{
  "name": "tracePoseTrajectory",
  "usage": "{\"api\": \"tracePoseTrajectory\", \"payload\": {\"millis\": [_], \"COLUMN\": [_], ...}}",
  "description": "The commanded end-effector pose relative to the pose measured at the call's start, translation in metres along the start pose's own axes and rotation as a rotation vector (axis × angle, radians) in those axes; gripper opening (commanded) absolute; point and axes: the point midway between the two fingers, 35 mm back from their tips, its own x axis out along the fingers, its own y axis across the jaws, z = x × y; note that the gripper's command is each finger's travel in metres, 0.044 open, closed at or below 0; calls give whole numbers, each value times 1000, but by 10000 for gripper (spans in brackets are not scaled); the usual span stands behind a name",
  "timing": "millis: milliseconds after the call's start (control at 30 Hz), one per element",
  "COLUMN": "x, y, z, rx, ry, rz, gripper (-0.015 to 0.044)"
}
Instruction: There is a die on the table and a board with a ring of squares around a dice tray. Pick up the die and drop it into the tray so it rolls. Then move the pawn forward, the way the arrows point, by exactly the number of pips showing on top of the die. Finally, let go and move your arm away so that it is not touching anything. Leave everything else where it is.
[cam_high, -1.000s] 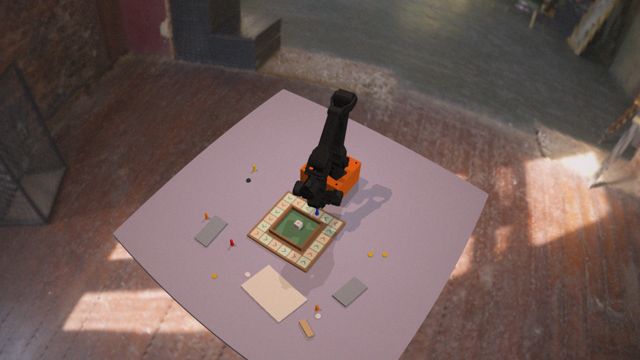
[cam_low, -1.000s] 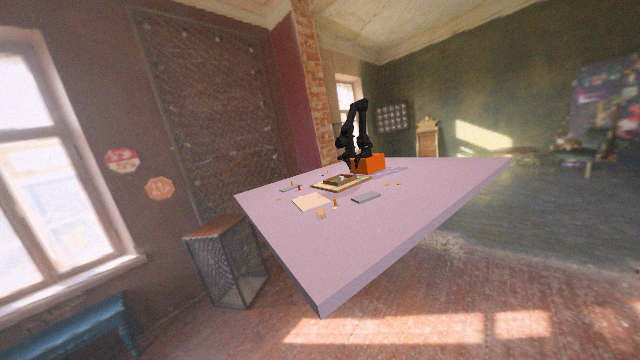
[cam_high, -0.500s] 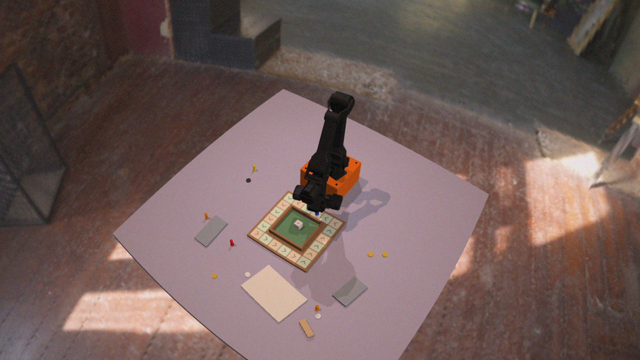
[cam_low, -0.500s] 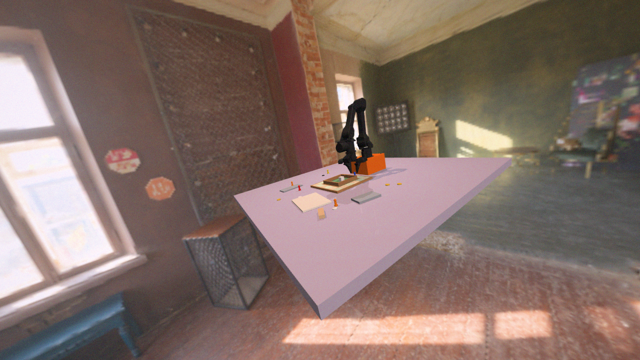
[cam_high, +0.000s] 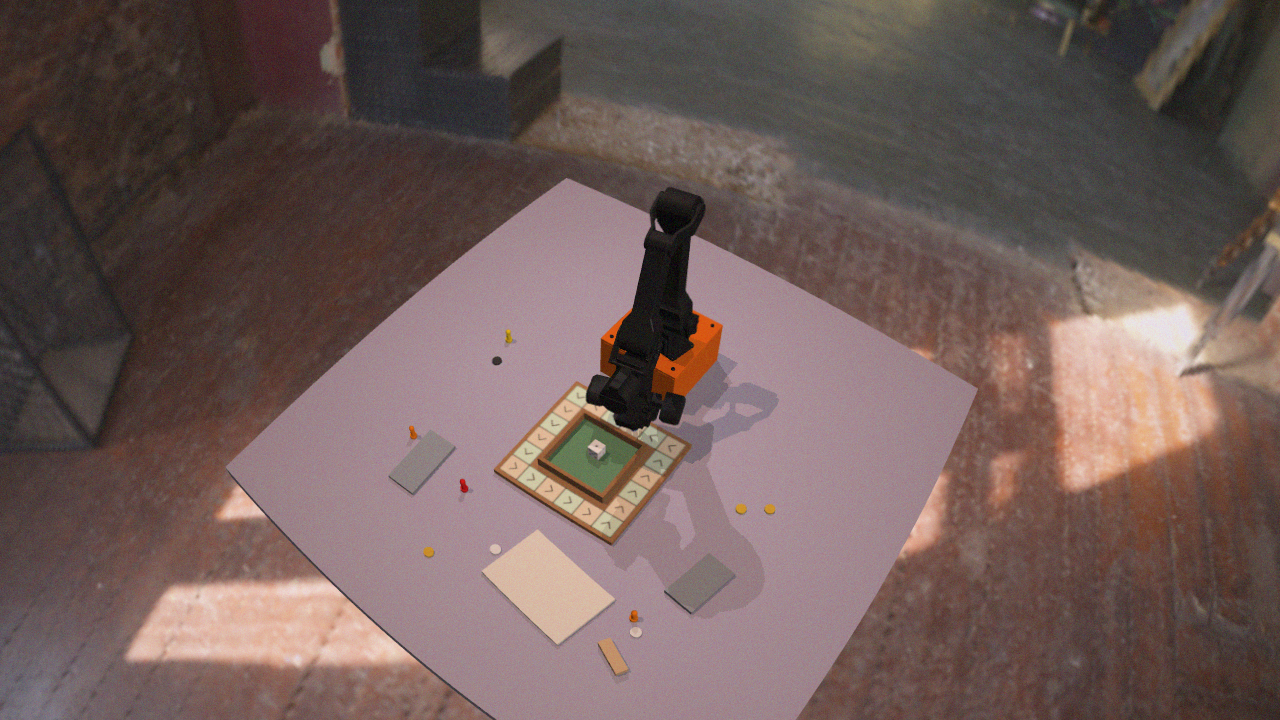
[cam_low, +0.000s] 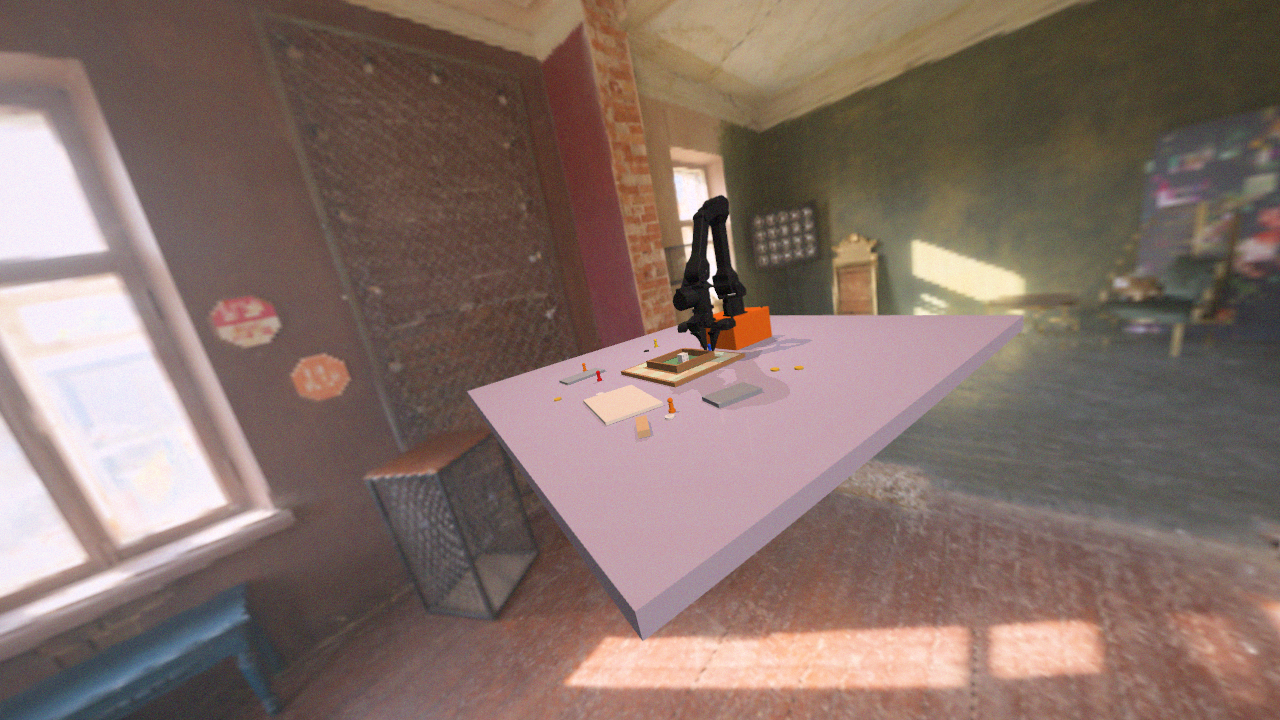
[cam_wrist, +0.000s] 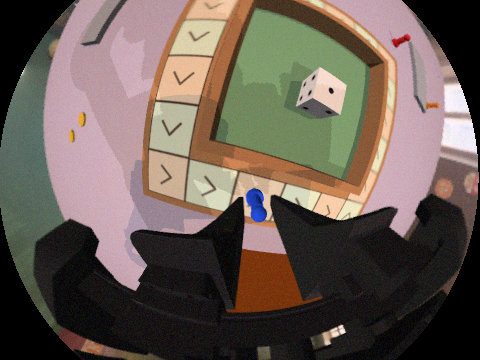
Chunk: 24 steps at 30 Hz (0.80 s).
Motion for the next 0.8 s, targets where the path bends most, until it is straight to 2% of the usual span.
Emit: {"api": "tracePoseTrajectory", "payload": {"millis": [0,267,367,767], "x": [1,1,-2,-68], "y": [1,1,1,-3], "z": [-1,-1,1,12], "rx": [-5,-5,-5,-5], "ry": [0,0,0,-2], "rz": [6,6,6,6], "gripper": [55,2,0,0]}}
